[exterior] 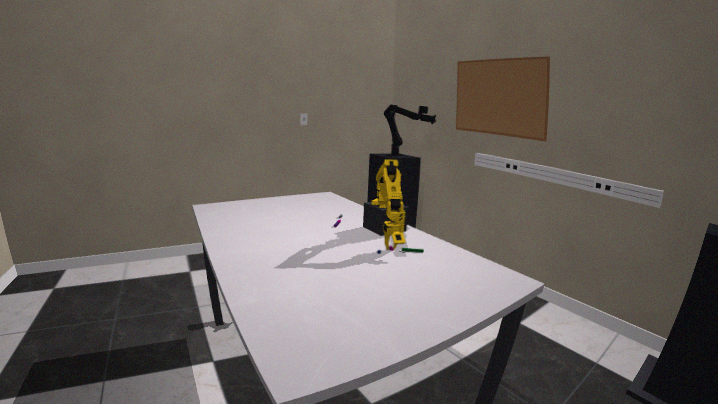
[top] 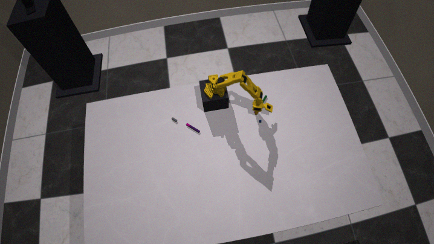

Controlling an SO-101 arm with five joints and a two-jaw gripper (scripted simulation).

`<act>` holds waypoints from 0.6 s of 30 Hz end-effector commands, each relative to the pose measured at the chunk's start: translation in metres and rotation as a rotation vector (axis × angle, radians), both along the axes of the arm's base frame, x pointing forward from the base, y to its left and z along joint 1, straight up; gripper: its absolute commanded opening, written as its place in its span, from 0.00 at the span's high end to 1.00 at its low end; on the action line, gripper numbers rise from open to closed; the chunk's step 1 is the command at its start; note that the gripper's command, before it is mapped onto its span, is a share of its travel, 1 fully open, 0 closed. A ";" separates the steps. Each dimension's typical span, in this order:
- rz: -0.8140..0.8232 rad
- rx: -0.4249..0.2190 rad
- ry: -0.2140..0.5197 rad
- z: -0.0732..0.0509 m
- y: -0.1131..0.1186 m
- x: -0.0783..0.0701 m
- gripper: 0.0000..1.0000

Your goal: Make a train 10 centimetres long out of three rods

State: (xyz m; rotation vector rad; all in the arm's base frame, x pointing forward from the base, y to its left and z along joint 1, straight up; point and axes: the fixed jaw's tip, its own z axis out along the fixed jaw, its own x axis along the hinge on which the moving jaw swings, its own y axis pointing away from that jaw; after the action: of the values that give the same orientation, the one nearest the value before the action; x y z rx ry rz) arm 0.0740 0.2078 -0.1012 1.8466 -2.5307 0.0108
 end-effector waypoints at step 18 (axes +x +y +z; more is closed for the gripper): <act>0.004 0.005 -0.001 -0.001 0.002 -0.002 1.00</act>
State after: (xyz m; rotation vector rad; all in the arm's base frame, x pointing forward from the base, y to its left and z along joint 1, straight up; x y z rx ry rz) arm 0.0740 0.2078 -0.1012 1.8466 -2.5307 0.0108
